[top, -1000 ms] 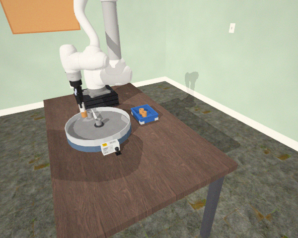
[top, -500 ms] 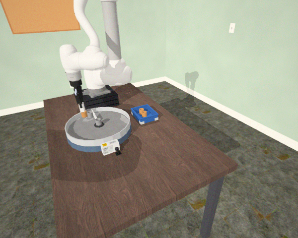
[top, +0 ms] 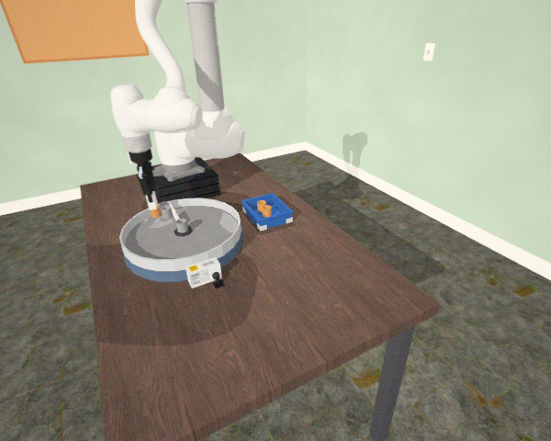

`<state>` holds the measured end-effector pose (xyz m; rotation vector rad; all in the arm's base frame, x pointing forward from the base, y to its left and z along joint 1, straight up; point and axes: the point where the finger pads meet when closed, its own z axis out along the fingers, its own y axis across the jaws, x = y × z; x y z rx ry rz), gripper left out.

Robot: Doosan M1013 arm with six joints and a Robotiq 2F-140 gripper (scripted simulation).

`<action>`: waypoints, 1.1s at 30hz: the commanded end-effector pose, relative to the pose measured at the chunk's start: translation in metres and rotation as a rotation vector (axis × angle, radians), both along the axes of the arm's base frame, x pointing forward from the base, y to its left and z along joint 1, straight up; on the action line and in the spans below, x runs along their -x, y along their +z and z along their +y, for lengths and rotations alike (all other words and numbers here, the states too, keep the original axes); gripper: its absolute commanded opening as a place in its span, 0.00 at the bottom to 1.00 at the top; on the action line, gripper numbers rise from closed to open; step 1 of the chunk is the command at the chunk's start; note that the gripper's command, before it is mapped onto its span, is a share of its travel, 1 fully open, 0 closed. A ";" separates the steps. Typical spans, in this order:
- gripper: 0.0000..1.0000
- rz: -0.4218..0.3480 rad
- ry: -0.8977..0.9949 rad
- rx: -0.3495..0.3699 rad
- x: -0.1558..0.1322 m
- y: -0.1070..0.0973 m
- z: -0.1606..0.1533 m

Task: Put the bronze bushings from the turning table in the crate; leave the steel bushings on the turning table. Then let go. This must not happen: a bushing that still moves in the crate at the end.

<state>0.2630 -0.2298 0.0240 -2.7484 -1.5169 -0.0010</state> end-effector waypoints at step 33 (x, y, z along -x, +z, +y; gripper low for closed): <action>0.10 0.000 0.000 0.000 0.000 -0.001 0.000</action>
